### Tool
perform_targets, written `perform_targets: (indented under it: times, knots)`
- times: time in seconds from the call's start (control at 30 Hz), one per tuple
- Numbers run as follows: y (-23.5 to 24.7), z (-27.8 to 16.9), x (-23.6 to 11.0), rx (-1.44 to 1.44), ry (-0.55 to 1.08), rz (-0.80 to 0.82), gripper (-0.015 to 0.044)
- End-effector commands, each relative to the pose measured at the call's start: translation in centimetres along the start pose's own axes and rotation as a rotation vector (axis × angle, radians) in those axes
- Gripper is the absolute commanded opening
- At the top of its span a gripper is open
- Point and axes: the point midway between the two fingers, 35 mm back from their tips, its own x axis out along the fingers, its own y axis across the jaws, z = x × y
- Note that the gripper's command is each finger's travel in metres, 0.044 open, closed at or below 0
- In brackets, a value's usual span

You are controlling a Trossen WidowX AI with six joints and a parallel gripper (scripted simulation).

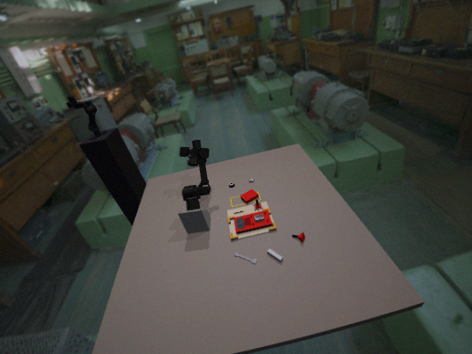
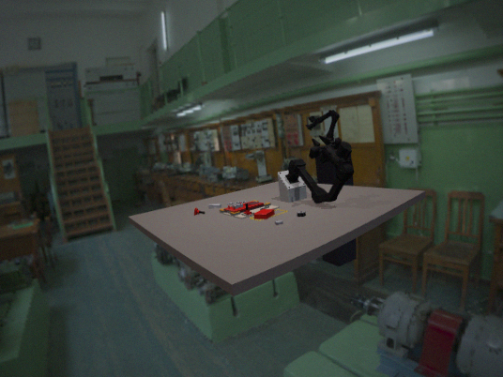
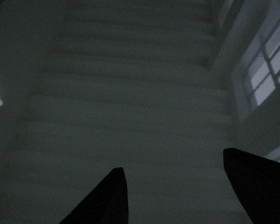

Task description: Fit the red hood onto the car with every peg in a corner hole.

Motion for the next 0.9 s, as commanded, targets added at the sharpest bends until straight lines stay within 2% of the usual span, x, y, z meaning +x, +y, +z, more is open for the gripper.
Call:
perform_targets:
  times: [0.0,0.23,0.27,0.57,0.87]
  knots:
    - [0.0,-0.1,0.1,-0.009,-0.002,-0.007,0.0247]
    - [-0.3,-2.0,5.1,-0.367,-0.041,-0.293,0.043]
    - [-0.6,-2.2,5.9,-0.424,-0.038,-0.34,0.044]
    - [-4.7,-3.4,11.8,-0.919,0.092,-0.754,0.044]
    - [-11.4,-3.1,15.1,-1.354,0.405,-1.122,0.044]
